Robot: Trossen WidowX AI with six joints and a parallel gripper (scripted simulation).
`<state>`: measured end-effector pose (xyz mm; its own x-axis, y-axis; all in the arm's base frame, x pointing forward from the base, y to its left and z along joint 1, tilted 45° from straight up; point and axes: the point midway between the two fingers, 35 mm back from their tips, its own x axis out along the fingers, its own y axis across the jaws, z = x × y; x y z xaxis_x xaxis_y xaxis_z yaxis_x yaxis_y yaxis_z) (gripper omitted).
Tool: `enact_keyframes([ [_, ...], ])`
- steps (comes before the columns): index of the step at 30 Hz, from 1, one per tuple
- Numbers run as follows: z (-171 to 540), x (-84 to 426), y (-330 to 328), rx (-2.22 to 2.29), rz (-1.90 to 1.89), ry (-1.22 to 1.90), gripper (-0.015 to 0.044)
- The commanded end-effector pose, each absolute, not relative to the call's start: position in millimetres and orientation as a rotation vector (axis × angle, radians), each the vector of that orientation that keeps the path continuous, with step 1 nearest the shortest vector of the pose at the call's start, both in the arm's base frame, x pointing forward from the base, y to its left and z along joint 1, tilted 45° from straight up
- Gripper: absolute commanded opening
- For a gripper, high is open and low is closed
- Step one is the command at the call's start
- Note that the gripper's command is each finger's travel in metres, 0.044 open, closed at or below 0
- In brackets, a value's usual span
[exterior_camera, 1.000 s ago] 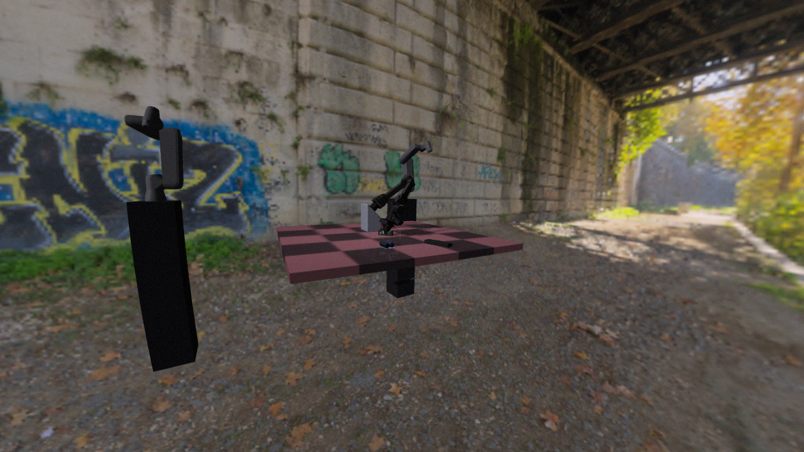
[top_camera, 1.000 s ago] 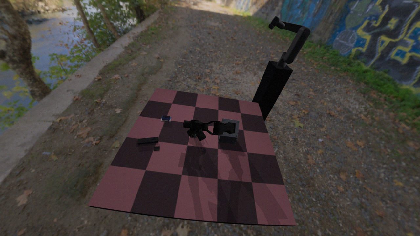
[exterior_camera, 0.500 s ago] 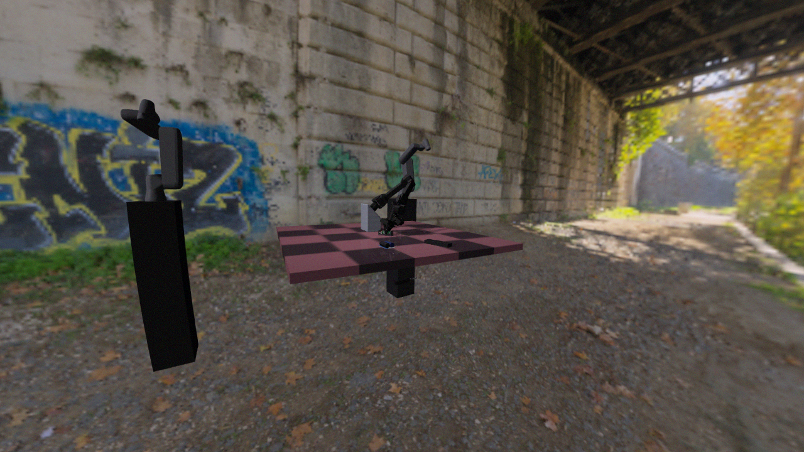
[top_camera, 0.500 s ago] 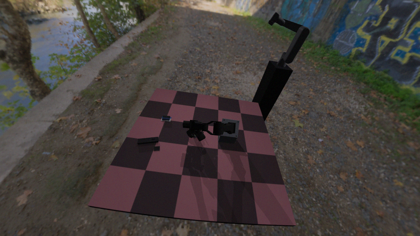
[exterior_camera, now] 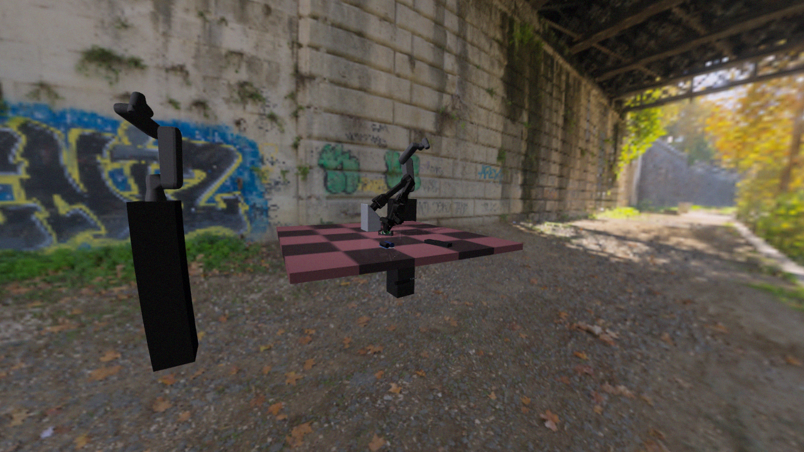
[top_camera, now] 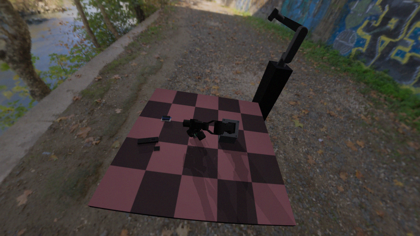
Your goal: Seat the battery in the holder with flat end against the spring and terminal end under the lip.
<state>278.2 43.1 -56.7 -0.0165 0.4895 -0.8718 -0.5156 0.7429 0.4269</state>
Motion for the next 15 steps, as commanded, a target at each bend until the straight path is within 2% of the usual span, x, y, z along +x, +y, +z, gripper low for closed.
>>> enact_keyframes([
  [1, -51, 279, 39, -0.031, 0.797, 1.363, 0.0185],
  [3, -51, 279, 39, -0.031, 0.797, 1.363, 0.0185],
  [13, -1, 271, -13, -0.034, 0.794, 1.365, 0.044],
  [15, -2, 270, -15, -0.034, 0.794, 1.365, 0.044],
])
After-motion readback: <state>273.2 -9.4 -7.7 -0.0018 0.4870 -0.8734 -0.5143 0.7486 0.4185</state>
